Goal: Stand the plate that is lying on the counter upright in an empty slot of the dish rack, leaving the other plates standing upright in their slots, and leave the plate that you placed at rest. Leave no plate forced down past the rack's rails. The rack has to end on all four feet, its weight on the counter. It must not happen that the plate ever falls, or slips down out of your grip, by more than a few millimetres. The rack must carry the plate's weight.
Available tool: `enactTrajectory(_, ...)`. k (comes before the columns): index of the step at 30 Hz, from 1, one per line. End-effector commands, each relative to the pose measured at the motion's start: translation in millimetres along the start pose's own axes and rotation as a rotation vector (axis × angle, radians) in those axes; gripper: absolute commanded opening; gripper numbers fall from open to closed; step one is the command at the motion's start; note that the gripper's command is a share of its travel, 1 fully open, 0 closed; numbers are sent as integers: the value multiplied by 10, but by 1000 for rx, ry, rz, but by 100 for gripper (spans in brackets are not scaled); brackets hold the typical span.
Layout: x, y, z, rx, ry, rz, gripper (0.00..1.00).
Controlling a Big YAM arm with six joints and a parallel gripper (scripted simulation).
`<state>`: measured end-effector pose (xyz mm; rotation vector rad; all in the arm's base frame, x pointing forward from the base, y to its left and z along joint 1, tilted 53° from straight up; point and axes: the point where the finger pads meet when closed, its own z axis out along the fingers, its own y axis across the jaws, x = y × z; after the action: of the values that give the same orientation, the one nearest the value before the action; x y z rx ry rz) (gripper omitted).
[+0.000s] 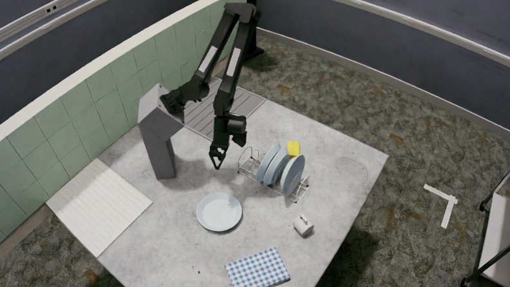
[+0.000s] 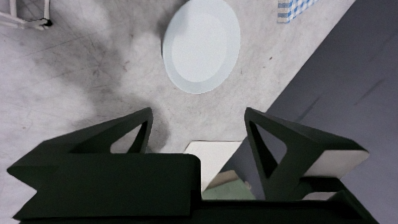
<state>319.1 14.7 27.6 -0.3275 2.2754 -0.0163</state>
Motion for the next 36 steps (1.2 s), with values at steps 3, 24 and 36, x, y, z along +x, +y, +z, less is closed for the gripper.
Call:
enactTrajectory(3,-96,156,253,53,-37,61,100)
enactTrajectory(24,-101,413,706,218,-31,64,100)
enactTrajectory(36,-85,470,797,258,-28,64,100)
